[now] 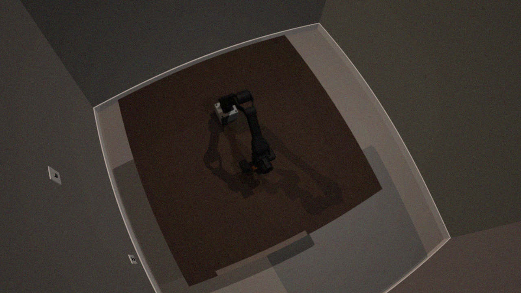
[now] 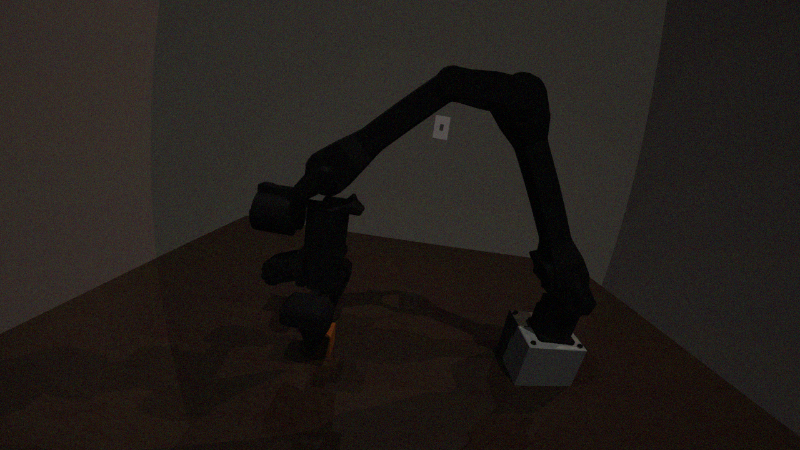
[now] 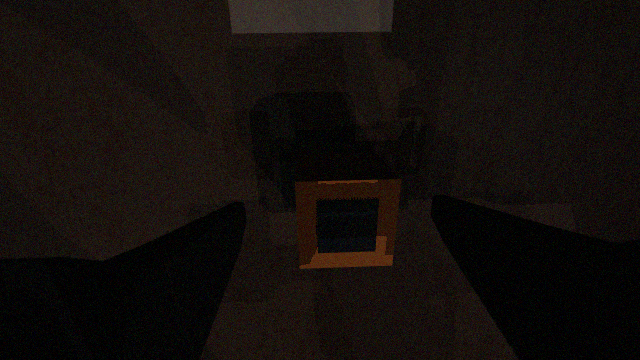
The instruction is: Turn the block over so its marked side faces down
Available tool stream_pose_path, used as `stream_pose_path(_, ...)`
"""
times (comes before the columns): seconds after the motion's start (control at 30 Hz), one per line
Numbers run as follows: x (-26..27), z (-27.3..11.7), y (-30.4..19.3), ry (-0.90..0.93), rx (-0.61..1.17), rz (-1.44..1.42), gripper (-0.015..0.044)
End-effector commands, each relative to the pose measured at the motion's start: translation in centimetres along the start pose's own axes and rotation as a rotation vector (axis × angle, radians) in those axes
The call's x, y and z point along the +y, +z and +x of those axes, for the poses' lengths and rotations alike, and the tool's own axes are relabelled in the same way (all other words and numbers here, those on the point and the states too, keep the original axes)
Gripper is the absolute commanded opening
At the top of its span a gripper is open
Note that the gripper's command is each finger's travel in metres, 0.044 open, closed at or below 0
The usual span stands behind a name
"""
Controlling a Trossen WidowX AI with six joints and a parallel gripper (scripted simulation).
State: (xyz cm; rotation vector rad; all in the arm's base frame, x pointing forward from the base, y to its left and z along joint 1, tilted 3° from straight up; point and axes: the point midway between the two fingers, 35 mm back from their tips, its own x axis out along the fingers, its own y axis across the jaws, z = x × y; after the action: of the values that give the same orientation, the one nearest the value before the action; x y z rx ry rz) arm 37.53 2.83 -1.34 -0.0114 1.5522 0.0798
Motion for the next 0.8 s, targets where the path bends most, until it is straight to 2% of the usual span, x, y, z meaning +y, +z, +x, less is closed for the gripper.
stream_pose_path(0.0,-0.08,0.47,-0.23,-0.005,0.011,0.004,0.0335)
stream_pose_path(0.2,-0.08,0.47,-0.23,-0.005,0.011,0.004,0.0177)
stream_pose_path(0.77,-0.08,0.47,-0.23,-0.005,0.011,0.004,0.0064)
